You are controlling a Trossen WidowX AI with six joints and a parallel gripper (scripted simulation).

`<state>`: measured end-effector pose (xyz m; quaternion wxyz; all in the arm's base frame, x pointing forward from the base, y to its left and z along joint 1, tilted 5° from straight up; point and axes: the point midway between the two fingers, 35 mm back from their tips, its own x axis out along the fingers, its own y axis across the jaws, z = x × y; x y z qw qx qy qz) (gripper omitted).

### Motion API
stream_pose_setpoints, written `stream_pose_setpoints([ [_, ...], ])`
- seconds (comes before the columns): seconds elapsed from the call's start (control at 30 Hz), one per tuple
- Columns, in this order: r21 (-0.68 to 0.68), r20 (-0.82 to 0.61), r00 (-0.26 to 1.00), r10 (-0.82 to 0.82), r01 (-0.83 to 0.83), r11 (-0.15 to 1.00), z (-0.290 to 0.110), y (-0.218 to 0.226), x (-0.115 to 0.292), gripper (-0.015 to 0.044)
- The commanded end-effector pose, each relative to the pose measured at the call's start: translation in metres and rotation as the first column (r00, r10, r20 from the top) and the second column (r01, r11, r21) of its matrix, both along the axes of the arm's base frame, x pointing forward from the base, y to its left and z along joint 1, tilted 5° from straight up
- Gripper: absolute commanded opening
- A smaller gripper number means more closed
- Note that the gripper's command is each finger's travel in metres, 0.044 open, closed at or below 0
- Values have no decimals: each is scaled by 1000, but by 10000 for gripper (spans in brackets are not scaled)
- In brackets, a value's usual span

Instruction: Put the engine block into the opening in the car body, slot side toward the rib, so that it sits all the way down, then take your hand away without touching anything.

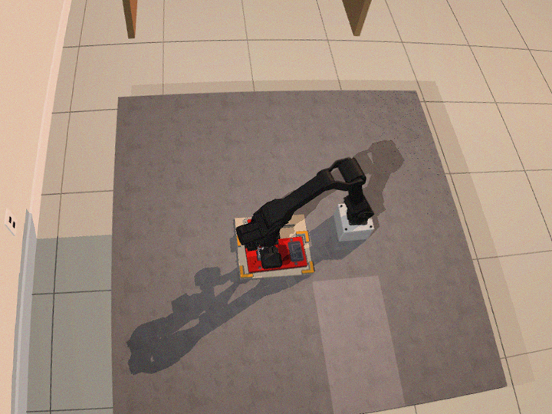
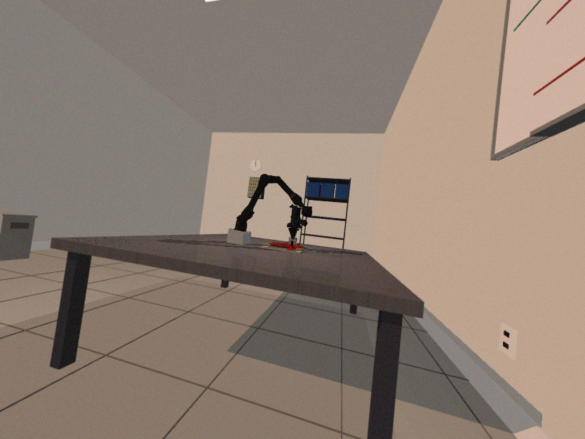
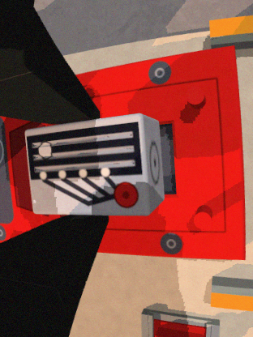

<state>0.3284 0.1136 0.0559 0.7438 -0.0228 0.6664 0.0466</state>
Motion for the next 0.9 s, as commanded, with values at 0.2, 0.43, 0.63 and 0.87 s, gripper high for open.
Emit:
stream_pose_setpoints([
  [0.2, -3, 0, 1000, 2, -2, 1000, -2, -1, 0, 158],
  [0.43, -2, 0, 1000, -8, 8, 1000, -4, -1, 0, 158],
  [0.63, -1, 0, 1000, -12, 12, 1000, -5, -1, 0, 158],
  [0.87, -2, 0, 1000, -10, 10, 1000, -7, -1, 0, 158],
])
